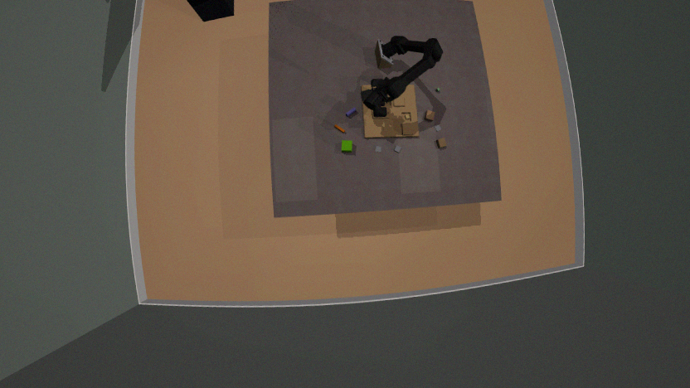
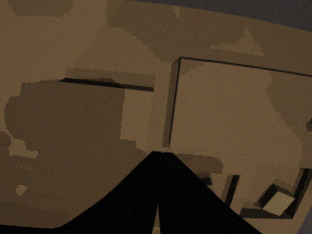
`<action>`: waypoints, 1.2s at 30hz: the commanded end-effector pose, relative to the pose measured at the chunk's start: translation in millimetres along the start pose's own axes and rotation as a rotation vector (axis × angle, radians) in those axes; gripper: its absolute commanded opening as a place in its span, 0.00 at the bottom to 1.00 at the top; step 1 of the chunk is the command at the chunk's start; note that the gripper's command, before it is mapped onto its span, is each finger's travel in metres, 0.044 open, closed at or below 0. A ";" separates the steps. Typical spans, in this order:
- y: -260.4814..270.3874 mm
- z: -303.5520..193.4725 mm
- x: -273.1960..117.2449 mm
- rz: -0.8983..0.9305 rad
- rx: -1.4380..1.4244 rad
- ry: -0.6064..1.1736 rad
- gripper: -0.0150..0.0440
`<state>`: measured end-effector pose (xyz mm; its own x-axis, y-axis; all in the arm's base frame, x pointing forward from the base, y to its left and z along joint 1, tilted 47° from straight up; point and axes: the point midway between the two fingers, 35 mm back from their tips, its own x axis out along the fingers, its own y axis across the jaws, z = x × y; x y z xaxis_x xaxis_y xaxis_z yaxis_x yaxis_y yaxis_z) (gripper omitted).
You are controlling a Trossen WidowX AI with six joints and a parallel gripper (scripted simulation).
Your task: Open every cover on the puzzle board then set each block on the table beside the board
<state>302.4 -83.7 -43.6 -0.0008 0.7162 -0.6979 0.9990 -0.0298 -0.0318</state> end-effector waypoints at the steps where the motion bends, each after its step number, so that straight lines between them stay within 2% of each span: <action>1: -0.5 0.4 4.8 -0.002 0.003 0.000 0.25; 36: -0.4 0.5 39.4 -0.002 0.003 0.001 0.25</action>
<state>303.2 -59.7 -68.5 -0.0018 0.7136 -0.7006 0.9992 -0.0262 -0.0291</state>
